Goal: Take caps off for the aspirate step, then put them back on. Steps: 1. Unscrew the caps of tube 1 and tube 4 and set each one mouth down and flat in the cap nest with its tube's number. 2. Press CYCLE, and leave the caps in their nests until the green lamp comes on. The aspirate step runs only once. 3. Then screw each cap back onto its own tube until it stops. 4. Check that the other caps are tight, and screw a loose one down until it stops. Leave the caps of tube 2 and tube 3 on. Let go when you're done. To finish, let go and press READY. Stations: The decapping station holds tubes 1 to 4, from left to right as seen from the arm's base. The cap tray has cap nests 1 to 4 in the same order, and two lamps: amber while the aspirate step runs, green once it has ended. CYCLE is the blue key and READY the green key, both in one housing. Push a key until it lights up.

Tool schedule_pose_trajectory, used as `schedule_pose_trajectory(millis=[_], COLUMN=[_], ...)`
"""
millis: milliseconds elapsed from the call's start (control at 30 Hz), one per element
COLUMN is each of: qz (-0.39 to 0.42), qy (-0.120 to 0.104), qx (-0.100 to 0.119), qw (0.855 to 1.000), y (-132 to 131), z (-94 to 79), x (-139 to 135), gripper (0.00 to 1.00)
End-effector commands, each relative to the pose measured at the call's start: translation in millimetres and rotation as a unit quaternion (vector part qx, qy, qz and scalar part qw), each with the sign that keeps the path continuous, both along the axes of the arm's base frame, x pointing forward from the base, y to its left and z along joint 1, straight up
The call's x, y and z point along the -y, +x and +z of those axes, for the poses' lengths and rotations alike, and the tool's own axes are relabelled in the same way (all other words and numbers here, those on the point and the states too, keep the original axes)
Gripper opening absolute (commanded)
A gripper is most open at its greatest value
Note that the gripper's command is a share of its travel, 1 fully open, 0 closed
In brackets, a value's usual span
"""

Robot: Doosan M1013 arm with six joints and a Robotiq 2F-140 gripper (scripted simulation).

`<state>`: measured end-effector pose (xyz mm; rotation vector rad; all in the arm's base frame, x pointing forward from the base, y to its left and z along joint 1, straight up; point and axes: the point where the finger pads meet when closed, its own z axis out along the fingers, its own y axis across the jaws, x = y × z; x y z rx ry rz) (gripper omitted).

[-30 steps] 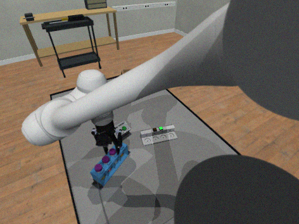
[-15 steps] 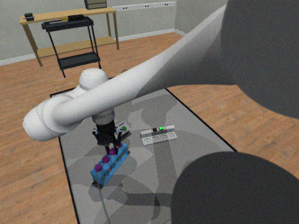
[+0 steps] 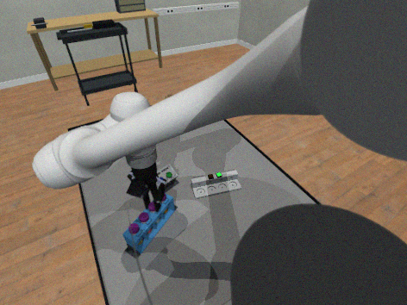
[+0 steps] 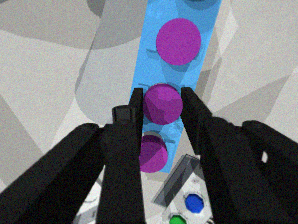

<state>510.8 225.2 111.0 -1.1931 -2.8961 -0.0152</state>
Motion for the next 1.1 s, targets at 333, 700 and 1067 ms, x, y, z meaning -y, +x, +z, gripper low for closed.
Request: schedule_pose_trajectory(millis=[333, 700, 1067], qz=[-0.321, -0.367, -0.328], qy=[-0.007, -0.007, -0.007], qx=[0.001, 0.001, 0.001], qw=[0.947, 0.93, 0.945], y=[0.3, 0.3, 0.3], z=[0.3, -0.6, -0.1], x=[-0.4, -0.4, -0.4], gripper=[0.3, 0.41, 0.41])
